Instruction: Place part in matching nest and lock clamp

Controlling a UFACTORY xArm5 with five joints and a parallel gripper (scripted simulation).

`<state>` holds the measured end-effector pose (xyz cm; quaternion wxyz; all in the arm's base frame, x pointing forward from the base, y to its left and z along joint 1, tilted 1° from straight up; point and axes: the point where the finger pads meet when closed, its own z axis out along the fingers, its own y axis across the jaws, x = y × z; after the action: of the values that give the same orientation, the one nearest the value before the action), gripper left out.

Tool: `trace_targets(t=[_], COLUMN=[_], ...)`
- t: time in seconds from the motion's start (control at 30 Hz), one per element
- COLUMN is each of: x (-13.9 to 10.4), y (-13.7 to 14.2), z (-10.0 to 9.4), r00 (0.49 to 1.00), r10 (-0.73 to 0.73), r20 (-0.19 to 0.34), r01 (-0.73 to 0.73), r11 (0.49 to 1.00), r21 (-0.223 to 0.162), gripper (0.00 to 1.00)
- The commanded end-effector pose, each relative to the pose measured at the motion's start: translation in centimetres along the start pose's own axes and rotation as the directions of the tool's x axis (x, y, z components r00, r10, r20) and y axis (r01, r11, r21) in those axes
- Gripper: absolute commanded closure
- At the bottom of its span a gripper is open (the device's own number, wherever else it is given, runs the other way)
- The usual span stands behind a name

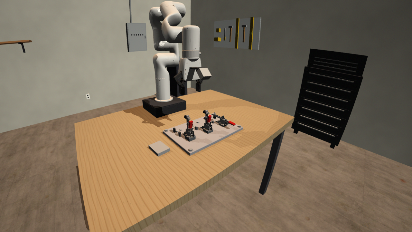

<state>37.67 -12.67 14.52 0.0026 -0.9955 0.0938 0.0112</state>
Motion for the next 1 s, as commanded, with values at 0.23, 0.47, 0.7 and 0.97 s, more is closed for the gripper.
trace_targets(t=[0.23, 0.47, 0.7, 0.97], x=[1.4, 2.6, 3.3, 3.8], y=[6.6, 12.7, 16.6, 19.2], z=[0.0, 0.0, 0.1, 0.1], r00=[1.0, 1.0, 1.0, 1.0], r10=[-0.001, -0.001, -0.001, -0.001], r20=[-0.002, -0.002, -0.002, -0.002], r01=[0.001, 0.001, 0.001, 0.001], r11=[1.0, 1.0, 1.0, 1.0], r21=[0.003, 0.006, 0.008, 0.009], gripper=[0.0, 0.0, 0.0, 0.0])
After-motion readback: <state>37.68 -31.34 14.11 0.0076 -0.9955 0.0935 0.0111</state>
